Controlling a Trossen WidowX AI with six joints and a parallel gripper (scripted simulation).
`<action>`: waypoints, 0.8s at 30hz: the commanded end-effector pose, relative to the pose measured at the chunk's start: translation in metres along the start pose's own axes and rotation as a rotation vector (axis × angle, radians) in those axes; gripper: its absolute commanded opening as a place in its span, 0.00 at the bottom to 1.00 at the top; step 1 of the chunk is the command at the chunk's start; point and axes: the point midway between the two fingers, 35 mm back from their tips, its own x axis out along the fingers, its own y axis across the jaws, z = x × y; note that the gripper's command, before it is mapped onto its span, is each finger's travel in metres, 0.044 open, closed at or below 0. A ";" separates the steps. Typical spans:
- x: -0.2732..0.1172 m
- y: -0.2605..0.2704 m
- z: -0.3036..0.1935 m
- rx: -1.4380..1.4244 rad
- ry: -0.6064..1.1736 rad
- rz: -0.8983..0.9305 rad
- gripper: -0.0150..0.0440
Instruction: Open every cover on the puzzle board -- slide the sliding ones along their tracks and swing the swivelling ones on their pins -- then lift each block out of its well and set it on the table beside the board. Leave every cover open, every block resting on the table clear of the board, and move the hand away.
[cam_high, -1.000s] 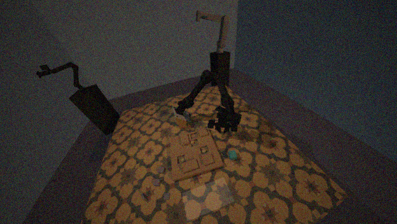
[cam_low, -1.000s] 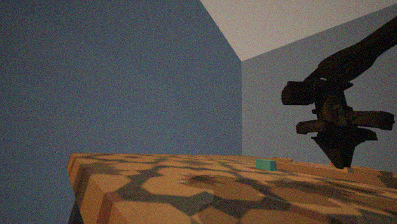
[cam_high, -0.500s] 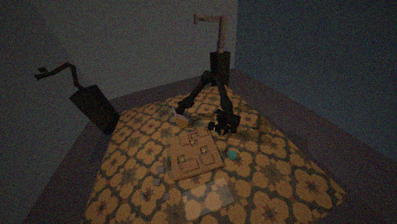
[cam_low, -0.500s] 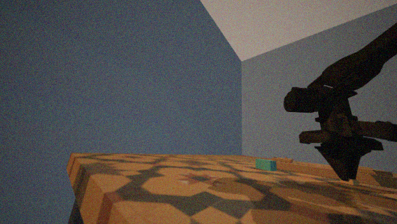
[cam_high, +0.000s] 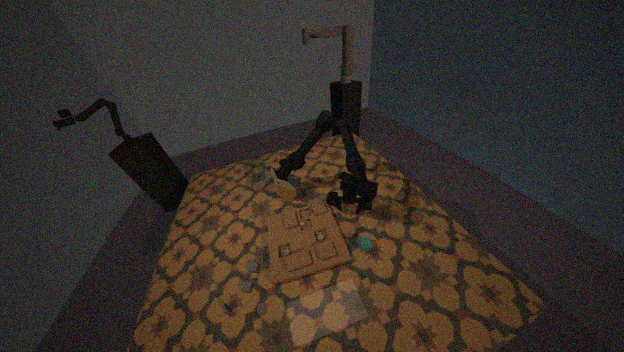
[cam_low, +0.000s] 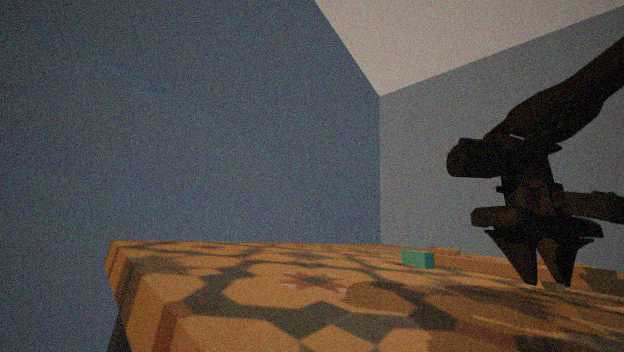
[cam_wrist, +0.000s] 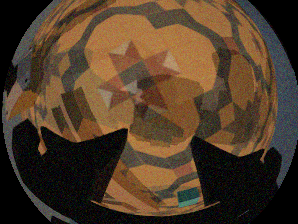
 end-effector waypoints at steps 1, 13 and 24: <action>-0.001 0.000 0.000 0.000 0.000 0.000 0.97; -0.036 0.000 -0.003 0.002 0.004 0.007 1.00; -0.072 0.002 -0.001 0.007 0.003 0.010 1.00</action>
